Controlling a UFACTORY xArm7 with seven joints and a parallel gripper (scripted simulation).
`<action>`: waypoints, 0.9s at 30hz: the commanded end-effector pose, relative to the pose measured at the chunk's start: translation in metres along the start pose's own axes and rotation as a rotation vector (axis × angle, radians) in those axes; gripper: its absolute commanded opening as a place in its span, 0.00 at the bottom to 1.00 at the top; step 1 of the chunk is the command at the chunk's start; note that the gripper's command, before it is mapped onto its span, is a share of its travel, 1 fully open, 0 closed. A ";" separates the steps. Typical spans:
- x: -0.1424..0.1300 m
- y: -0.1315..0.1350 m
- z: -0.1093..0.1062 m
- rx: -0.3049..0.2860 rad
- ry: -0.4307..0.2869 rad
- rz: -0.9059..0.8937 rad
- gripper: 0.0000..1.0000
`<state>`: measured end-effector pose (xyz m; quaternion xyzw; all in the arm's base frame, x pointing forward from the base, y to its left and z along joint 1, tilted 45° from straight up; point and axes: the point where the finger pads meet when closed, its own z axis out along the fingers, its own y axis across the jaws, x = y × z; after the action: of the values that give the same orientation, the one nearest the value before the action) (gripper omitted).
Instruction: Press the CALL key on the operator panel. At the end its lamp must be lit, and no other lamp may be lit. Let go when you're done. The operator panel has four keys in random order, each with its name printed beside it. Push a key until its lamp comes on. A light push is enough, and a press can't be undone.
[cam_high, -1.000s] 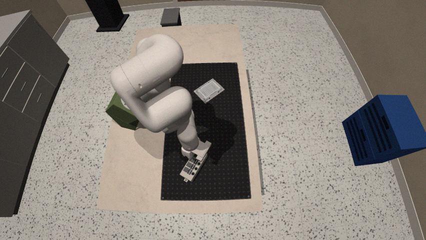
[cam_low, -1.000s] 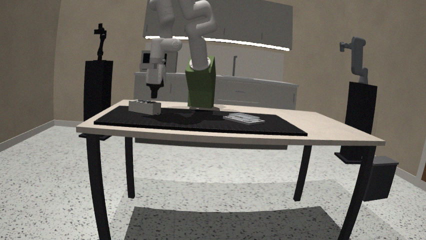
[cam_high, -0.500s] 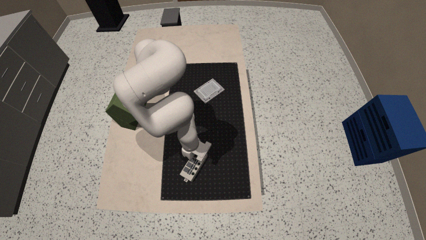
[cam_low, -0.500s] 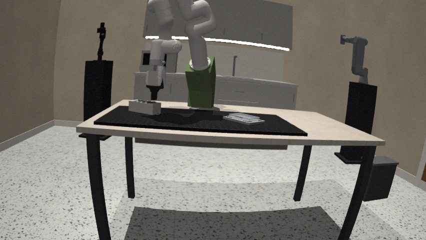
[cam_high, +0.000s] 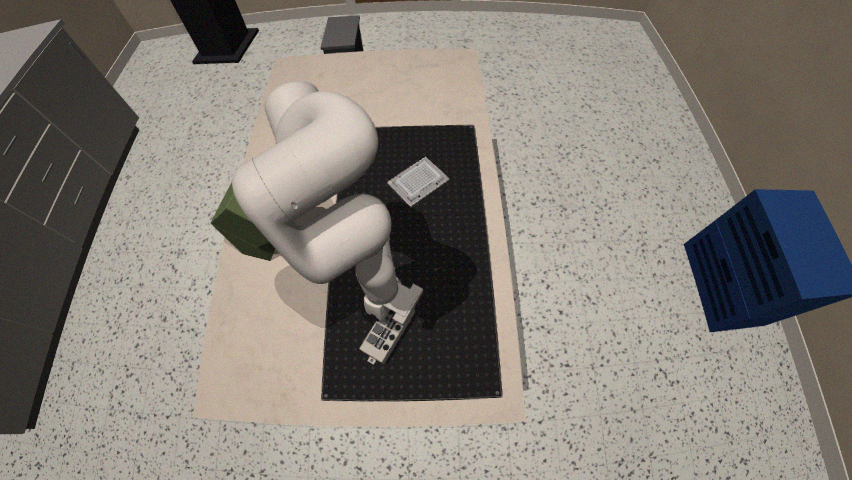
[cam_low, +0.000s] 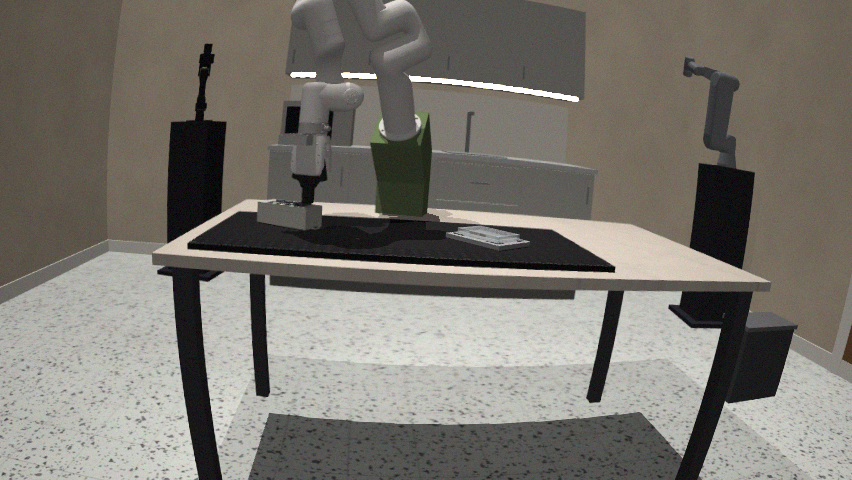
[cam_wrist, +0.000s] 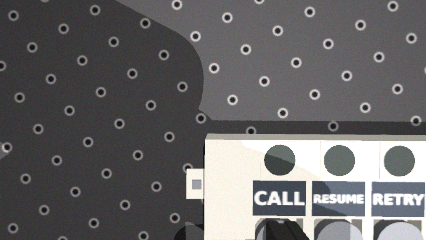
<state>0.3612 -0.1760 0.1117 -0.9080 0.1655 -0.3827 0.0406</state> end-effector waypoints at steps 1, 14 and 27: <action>0.000 0.000 0.002 0.000 0.002 0.000 0.00; 0.000 0.000 0.003 0.000 0.002 0.000 0.00; 0.000 0.000 -0.006 0.000 0.003 0.000 0.00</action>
<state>0.3617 -0.1760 0.1111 -0.9077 0.1654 -0.3836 0.0406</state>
